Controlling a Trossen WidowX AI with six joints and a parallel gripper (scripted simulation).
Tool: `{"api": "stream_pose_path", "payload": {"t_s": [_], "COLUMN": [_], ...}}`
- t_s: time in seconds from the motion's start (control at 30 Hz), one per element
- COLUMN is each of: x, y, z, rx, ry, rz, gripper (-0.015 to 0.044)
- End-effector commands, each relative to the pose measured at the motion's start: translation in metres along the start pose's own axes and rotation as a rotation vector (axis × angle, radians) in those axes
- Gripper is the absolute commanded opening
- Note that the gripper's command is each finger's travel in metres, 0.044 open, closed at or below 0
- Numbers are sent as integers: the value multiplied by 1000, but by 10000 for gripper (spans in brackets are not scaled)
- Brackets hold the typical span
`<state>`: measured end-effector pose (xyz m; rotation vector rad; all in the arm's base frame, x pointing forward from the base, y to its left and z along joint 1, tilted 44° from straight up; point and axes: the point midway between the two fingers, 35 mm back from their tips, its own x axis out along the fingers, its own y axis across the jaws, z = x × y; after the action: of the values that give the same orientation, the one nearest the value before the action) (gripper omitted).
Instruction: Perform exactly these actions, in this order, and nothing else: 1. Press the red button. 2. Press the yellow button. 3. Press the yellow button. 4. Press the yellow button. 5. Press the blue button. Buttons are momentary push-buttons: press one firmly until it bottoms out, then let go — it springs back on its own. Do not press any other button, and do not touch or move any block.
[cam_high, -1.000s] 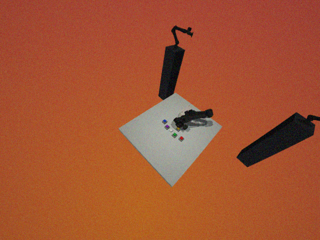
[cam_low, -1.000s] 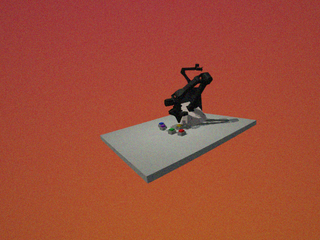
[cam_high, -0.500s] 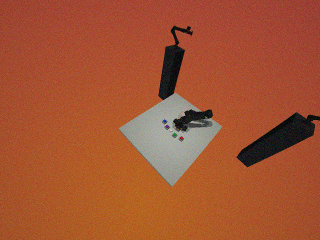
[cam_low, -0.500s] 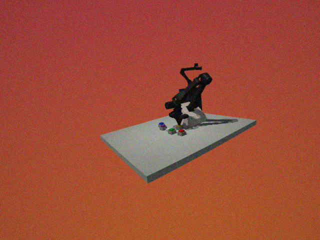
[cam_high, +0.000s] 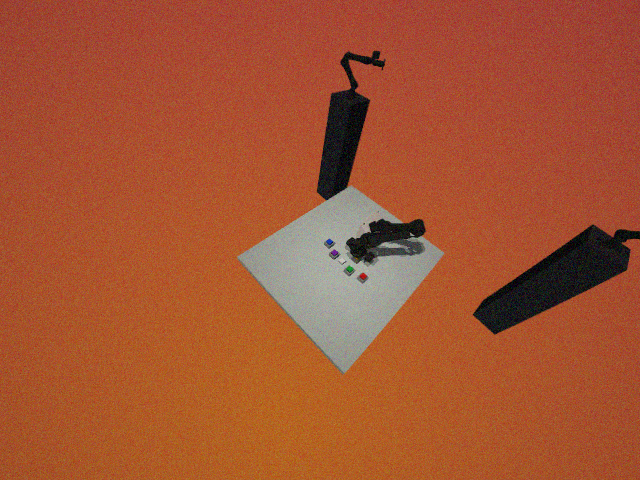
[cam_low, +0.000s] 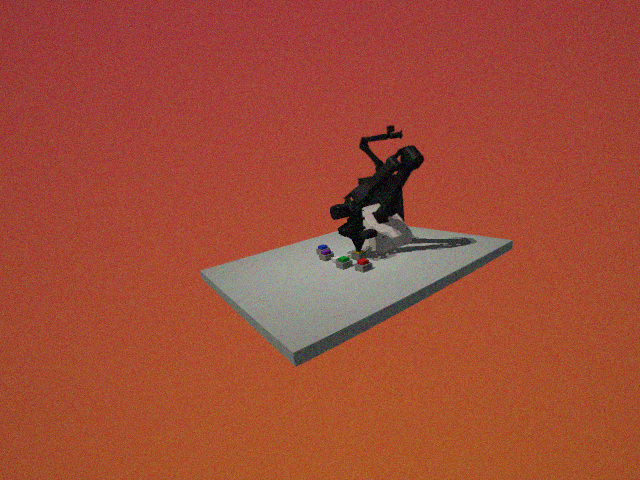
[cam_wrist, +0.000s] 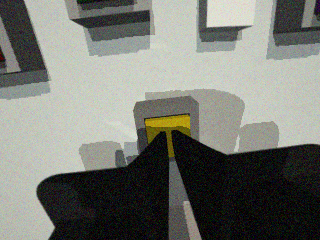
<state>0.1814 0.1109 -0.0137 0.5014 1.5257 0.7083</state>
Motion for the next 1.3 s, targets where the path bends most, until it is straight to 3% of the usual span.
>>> {"api": "stream_pose_path", "payload": {"t_s": [0.0,0.27,1.27], "x": [1,-33,1], "y": [0,-1,0], "z": [-2,-1,-2], "rx": [10,9,10], "ry": [7,7,7], "rz": [3,2,3], "gripper": [20,20,20]}}
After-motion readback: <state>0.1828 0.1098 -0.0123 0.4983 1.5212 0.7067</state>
